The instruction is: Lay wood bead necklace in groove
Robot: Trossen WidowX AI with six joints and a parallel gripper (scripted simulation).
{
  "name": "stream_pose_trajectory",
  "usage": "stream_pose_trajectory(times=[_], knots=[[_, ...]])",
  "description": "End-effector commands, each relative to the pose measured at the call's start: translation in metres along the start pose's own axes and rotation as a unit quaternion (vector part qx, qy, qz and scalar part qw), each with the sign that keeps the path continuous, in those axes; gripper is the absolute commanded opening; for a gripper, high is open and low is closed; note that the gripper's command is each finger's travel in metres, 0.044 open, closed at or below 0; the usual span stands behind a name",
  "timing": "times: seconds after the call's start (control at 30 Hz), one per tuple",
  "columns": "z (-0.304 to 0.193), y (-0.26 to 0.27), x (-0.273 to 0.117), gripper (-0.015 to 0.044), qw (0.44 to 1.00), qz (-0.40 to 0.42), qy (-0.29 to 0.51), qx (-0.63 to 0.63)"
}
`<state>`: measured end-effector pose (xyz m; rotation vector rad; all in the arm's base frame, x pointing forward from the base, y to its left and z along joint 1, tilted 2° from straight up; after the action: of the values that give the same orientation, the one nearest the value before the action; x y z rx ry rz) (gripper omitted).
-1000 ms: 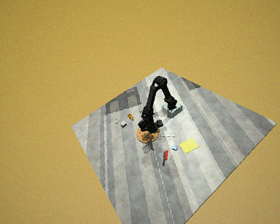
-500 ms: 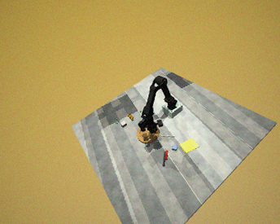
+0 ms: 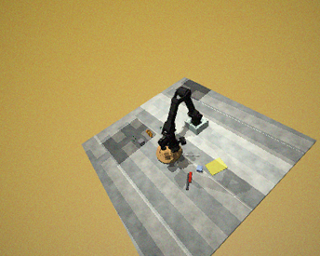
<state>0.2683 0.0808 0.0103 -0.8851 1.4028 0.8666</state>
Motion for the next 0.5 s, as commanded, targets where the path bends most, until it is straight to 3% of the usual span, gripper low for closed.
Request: stream_pose_trajectory(times=[0.0,0.47], knots=[[0.0001,-0.0001,-0.0002,0.0000,1.000,0.000,0.000,0.000],[-0.0003,0.0005,-0.0079,0.0000,1.000,0.001,0.000,-0.001]])
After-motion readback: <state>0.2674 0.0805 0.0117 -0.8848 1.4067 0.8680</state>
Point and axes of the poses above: the point midway between the two fingers, 35 mm back from their tips, its own x axis out along the fingers, its own y axis across the jaws, z = x × y, the point moved 4 cm from there along -x, back along the fingers, and after that the axes turned 7 degrees about x, right-handed, at the moved point
